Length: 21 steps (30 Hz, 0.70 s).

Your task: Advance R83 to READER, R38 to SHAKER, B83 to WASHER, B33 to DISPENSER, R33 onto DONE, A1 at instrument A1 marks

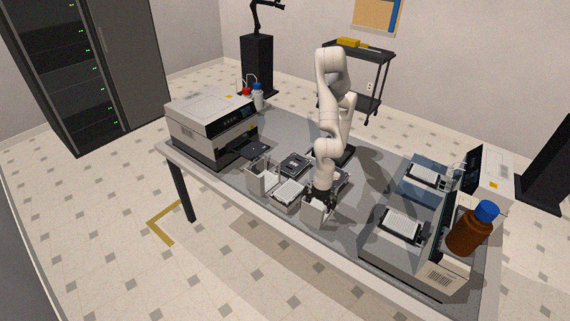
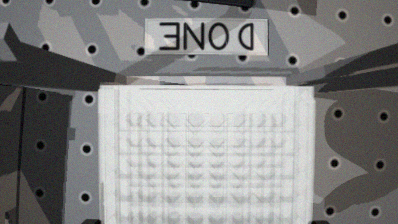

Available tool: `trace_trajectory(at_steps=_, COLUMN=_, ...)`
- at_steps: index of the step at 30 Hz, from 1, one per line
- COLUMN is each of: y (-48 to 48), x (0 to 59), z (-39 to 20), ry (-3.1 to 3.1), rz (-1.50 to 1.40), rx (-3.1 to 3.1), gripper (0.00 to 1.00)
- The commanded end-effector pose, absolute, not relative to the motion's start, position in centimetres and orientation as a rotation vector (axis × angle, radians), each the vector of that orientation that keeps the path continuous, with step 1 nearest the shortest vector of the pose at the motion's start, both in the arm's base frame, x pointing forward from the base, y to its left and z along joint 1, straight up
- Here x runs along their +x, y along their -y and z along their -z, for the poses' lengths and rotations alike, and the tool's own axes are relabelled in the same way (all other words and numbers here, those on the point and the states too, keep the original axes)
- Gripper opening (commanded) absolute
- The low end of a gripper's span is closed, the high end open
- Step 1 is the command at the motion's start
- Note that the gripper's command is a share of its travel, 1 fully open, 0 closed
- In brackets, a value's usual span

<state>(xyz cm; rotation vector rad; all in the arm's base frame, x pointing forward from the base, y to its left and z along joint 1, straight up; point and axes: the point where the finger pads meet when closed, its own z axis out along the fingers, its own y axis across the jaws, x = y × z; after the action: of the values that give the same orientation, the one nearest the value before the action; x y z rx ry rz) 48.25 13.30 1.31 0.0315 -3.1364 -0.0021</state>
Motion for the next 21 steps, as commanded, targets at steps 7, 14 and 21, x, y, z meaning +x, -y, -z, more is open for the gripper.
trace_trajectory(at_steps=7, y=-13.32, x=48.22, z=-1.27, ry=3.137, rz=0.001, rx=0.031, gripper=0.94)
trace_trajectory(at_steps=14, y=-13.34, x=48.19, z=-0.93, ry=3.137, rz=0.000, rx=0.025, gripper=0.94)
trace_trajectory(at_steps=21, y=-13.34, x=48.20, z=-0.70, ry=3.138, rz=0.001, rx=0.025, gripper=0.94)
